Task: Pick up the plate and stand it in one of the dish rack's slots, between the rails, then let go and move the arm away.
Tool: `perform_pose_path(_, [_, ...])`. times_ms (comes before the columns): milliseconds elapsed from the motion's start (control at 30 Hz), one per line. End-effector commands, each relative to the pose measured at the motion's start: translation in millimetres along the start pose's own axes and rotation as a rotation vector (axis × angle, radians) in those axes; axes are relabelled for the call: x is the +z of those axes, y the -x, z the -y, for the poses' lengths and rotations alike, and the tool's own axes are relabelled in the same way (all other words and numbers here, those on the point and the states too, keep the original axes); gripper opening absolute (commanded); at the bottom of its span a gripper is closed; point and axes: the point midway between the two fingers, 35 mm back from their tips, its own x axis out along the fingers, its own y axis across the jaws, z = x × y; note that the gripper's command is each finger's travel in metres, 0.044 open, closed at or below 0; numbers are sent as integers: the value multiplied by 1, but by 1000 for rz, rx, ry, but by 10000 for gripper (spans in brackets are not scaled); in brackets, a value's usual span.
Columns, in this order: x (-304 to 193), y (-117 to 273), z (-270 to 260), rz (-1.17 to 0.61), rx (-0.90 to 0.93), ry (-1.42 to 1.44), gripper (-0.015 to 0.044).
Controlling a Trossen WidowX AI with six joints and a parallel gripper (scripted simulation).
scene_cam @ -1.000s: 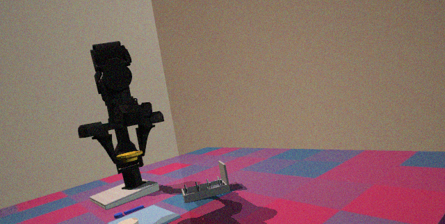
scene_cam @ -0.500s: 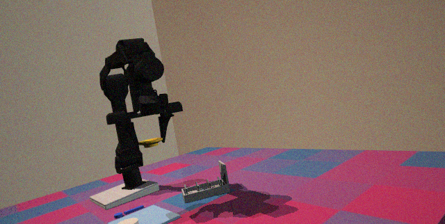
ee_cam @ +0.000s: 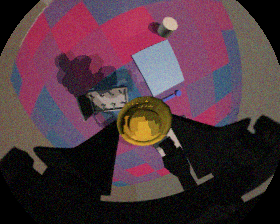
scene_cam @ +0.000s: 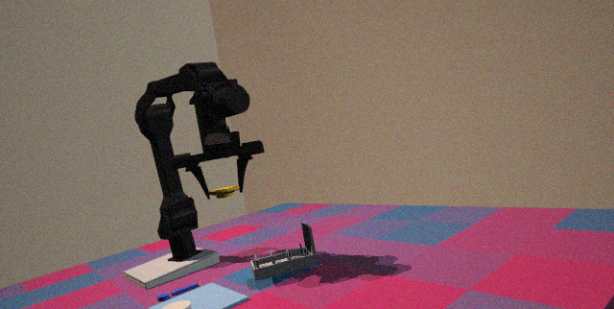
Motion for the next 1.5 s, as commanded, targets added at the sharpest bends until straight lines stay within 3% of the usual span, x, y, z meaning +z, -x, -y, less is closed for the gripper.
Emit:
perform_pose_path(0, [0, -9, -7, -12, 48, 22, 0])
perform_pose_path(733, [26, -82, -46, 33, 523, 395, 0])
perform_pose_path(1467, [31, -120, -55, 383, 937, 775, 0])
